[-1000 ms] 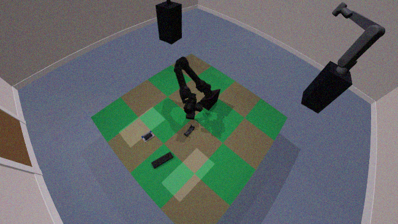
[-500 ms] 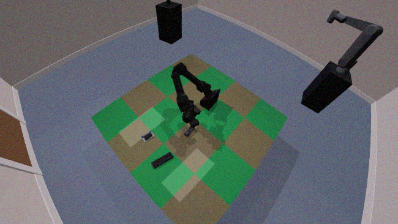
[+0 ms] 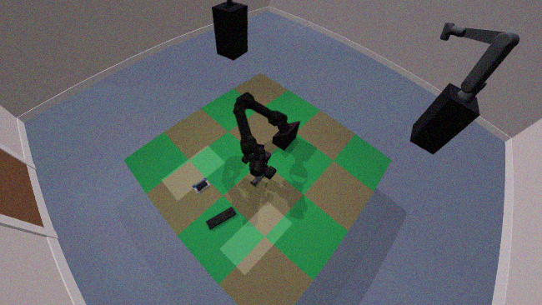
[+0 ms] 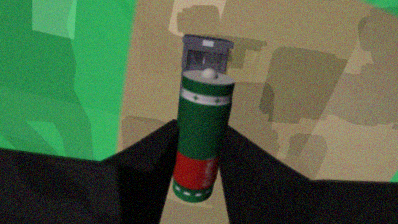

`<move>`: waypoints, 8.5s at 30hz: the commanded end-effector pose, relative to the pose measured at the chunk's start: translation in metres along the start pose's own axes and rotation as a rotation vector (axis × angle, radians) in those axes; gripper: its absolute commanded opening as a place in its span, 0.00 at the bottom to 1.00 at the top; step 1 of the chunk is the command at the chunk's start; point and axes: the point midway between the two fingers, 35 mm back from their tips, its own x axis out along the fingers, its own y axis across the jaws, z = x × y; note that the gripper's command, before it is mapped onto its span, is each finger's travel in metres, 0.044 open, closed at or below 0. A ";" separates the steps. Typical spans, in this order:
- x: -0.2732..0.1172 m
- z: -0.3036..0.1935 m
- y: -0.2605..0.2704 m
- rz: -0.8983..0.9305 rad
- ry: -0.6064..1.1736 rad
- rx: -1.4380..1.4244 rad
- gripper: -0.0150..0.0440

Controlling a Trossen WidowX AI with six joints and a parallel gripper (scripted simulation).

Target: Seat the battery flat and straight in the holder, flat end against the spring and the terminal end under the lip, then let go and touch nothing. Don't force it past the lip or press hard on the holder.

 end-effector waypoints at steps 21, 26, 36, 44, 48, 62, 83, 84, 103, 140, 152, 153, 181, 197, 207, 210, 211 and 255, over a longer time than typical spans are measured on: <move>0.041 0.004 -0.001 0.003 -0.283 0.001 0.38; 0.043 0.003 -0.001 0.003 -0.312 0.000 0.38; 0.047 0.000 -0.001 0.003 -0.369 -0.001 0.38; 0.050 -0.001 -0.001 0.003 -0.416 0.000 0.38; 0.052 -0.002 -0.001 0.003 -0.439 -0.001 0.38; 0.057 -0.004 0.000 0.005 -0.517 -0.001 0.38; 0.059 -0.015 0.000 0.004 -0.516 -0.001 0.38; 0.059 -0.015 0.000 0.004 -0.516 -0.001 0.38; 0.059 -0.024 0.001 0.004 -0.521 0.000 0.38; 0.062 -0.028 -0.003 -0.010 -0.444 0.004 0.38; 0.064 -0.028 -0.004 -0.017 -0.395 0.003 0.38; 0.065 -0.028 -0.004 -0.017 -0.391 0.003 0.38; 0.068 -0.025 -0.005 -0.028 -0.281 0.000 0.38; 0.069 -0.022 -0.005 -0.032 -0.222 -0.001 0.38; 0.070 -0.019 -0.004 -0.034 -0.187 -0.001 0.38; 0.070 -0.019 -0.003 -0.035 -0.176 0.000 0.38; 0.070 -0.018 -0.003 -0.036 -0.173 0.000 0.38; 0.071 -0.004 0.000 -0.048 -0.065 0.002 0.38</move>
